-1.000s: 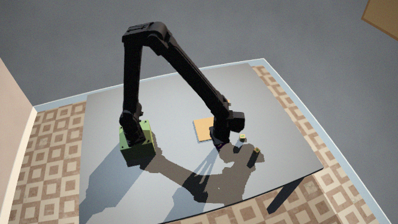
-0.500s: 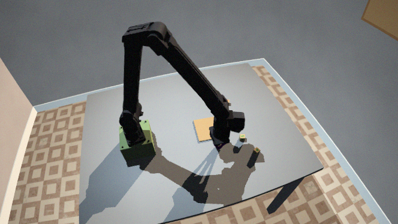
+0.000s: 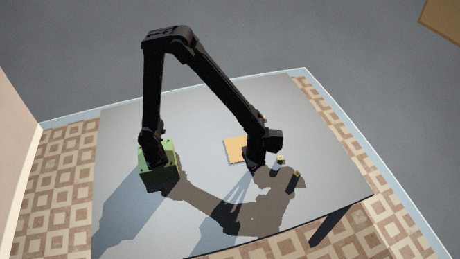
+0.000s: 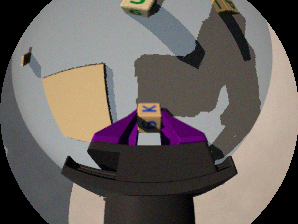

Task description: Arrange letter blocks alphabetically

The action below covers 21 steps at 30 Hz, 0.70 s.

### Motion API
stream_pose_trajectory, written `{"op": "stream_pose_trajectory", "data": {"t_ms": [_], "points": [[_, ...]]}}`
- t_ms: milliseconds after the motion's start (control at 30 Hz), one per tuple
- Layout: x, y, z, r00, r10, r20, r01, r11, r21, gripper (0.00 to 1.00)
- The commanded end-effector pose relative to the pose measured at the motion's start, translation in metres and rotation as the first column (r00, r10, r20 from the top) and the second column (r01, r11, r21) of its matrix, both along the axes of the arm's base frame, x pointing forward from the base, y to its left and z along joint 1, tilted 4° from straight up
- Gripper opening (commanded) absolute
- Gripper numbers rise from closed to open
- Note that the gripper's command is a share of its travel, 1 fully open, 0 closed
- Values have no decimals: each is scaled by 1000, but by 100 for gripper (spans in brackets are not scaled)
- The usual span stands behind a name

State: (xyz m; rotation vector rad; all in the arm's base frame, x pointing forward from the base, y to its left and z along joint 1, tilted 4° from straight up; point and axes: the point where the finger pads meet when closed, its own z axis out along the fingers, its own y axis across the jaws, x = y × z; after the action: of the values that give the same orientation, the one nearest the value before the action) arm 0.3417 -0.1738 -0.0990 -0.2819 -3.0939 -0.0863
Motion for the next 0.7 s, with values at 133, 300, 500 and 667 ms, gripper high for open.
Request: {"op": "stream_pose_trajectory", "data": {"t_ms": [133, 300, 500, 667], "points": [[18, -8, 11, 999, -3, 47, 4, 1000, -23, 20], [19, -8, 11, 999, -3, 47, 4, 1000, -23, 20], [19, -8, 11, 999, -3, 47, 4, 1000, -23, 20], [19, -8, 11, 999, -3, 47, 4, 1000, -23, 20]]}}
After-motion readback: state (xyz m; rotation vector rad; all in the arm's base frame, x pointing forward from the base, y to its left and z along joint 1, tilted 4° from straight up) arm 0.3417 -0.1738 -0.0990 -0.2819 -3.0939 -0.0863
